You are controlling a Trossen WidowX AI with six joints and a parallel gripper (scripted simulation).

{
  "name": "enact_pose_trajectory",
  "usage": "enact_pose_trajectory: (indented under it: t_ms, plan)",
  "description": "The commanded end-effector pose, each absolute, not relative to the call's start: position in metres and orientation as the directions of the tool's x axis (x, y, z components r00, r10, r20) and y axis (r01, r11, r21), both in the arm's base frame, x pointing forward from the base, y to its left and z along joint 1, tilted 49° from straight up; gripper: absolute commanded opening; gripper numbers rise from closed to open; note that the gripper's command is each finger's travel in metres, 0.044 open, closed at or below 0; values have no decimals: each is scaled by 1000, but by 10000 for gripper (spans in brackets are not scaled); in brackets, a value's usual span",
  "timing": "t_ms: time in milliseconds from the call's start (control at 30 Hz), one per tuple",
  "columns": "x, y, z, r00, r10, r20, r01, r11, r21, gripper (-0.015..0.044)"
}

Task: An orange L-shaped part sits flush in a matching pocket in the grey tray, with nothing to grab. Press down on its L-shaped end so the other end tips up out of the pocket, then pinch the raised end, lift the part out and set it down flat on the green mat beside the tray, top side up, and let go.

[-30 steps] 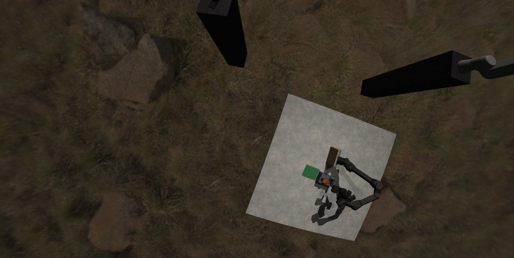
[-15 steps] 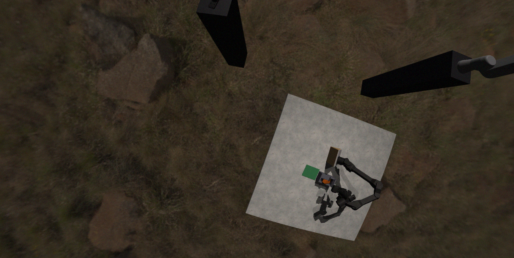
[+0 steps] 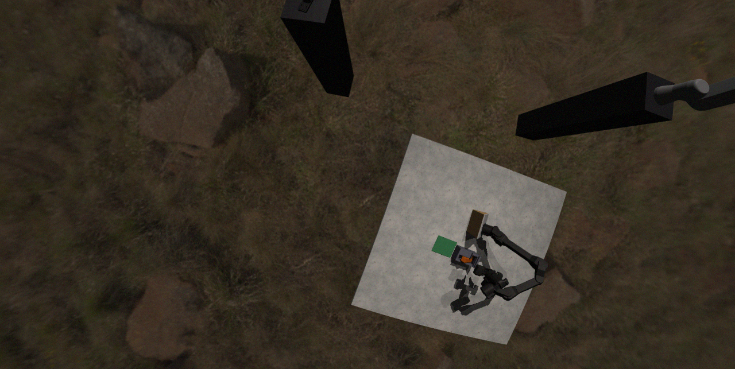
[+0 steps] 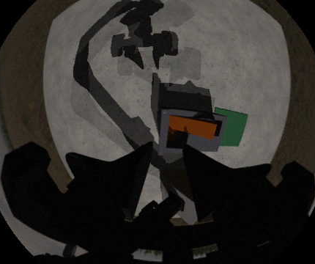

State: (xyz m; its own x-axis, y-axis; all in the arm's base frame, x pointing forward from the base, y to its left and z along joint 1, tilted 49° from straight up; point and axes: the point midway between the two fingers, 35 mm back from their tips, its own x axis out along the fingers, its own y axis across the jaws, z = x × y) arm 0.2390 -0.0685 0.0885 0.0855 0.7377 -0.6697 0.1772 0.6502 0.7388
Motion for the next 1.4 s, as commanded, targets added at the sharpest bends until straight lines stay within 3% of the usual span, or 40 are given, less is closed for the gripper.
enact_pose_trajectory:
  t_ms: [0,1367]
  plan:
    - [239,-68,88,87,738,-669,181,649,739,180]
    - [240,-63,83,84,738,-670,177,651,739,180]
